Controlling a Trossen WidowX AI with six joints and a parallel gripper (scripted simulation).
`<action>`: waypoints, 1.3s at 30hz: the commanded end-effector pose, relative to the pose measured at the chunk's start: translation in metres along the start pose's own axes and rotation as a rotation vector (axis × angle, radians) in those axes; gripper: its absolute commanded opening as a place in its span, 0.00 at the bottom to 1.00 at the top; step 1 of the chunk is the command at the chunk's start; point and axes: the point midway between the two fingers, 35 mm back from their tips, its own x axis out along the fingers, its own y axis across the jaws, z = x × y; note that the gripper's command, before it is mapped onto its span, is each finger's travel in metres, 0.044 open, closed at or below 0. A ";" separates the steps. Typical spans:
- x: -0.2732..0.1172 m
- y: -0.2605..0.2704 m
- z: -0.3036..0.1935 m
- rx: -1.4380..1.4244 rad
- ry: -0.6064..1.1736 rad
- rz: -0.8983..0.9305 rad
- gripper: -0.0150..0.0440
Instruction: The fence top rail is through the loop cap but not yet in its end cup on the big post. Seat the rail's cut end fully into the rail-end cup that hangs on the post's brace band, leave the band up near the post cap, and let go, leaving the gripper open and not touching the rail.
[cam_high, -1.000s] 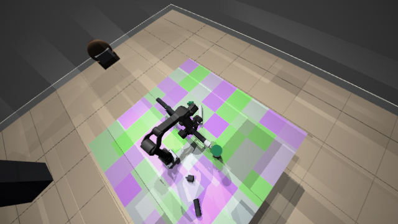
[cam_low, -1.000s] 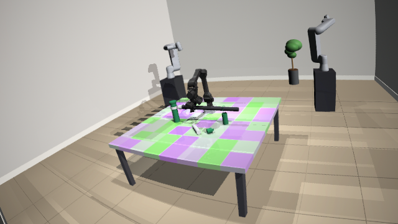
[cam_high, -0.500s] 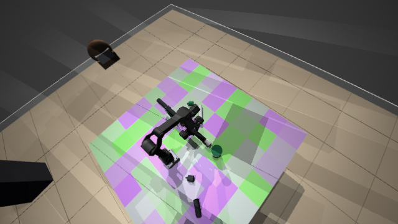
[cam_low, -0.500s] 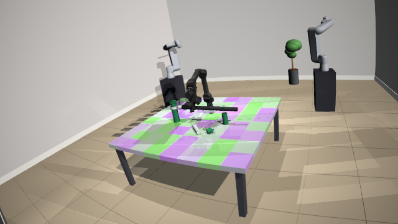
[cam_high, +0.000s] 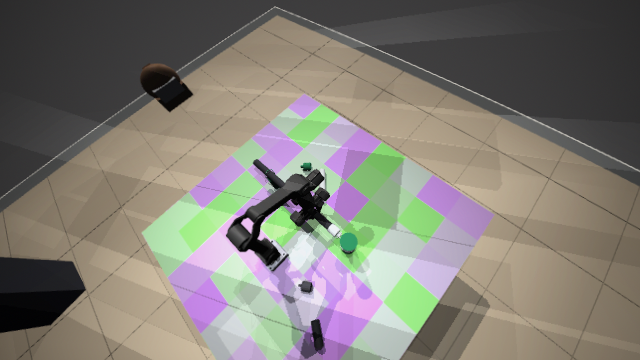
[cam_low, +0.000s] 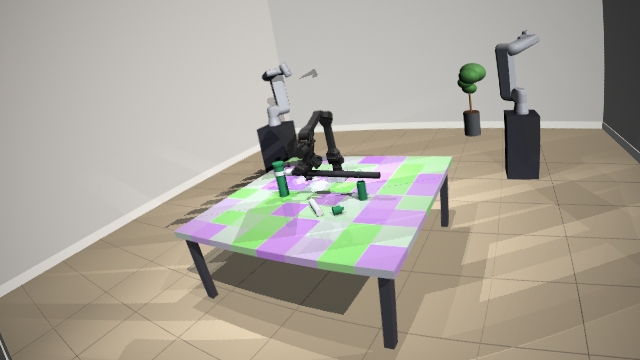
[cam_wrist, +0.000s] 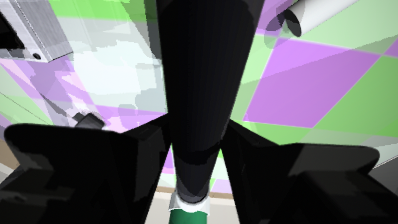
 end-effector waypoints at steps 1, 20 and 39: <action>-0.001 0.001 -0.007 0.009 0.011 -0.012 0.25; 0.000 0.000 0.000 0.000 0.000 0.000 0.70; -0.045 0.003 0.024 -0.009 0.000 0.001 1.00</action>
